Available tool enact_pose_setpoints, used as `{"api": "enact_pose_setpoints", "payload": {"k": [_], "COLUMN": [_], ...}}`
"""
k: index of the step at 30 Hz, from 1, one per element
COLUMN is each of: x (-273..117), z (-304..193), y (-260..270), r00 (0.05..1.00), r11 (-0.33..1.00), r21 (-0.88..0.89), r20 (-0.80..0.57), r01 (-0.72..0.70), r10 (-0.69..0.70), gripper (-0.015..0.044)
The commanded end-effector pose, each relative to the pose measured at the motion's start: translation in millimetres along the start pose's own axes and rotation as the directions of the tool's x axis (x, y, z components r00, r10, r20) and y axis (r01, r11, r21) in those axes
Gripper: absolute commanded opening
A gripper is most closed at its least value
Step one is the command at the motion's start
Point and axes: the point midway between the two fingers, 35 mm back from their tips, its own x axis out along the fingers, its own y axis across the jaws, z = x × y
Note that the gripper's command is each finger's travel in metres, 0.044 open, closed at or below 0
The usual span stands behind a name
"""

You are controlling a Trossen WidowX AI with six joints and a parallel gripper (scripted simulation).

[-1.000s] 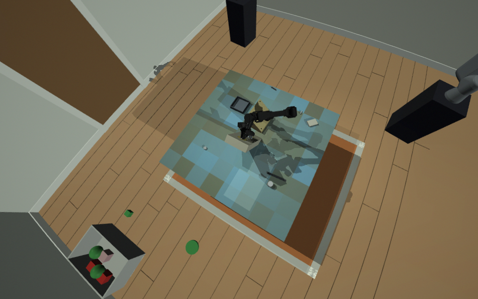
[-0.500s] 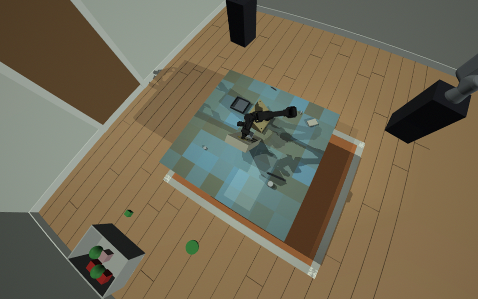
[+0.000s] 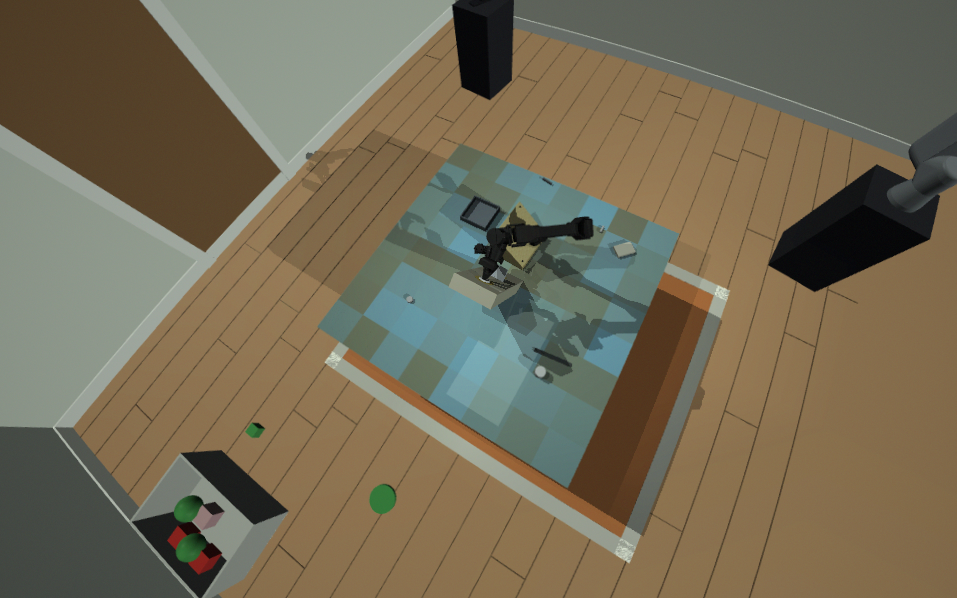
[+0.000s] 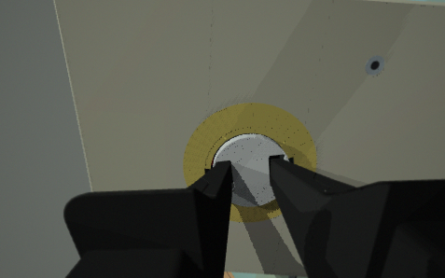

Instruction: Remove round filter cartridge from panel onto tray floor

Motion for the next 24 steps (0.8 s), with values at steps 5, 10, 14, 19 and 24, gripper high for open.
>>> {"api": "enact_pose_setpoints", "payload": {"k": [5, 10, 14, 19, 24], "x": [-35.1, -57.1, -63.6, -63.0, -60.8], "z": [3.9, 0.7, -0.8, -1.3, -3.2], "y": [-1.4, -1.3, -1.1, -5.9, -21.9], "r00": [1.000, 1.000, 1.000, 1.000, 1.000], "r11": [1.000, 1.000, 1.000, 1.000, 1.000], "r21": [-0.012, -0.023, -0.026, -0.026, -0.026], "r20": [0.009, 0.005, 0.003, 0.003, 0.003], "r01": [0.002, -0.008, -0.013, -0.013, -0.012], "r10": [-0.002, 0.008, 0.013, 0.013, 0.013], "gripper": [0.0000, 0.0000, 0.0000, 0.0000, 0.0000]}}
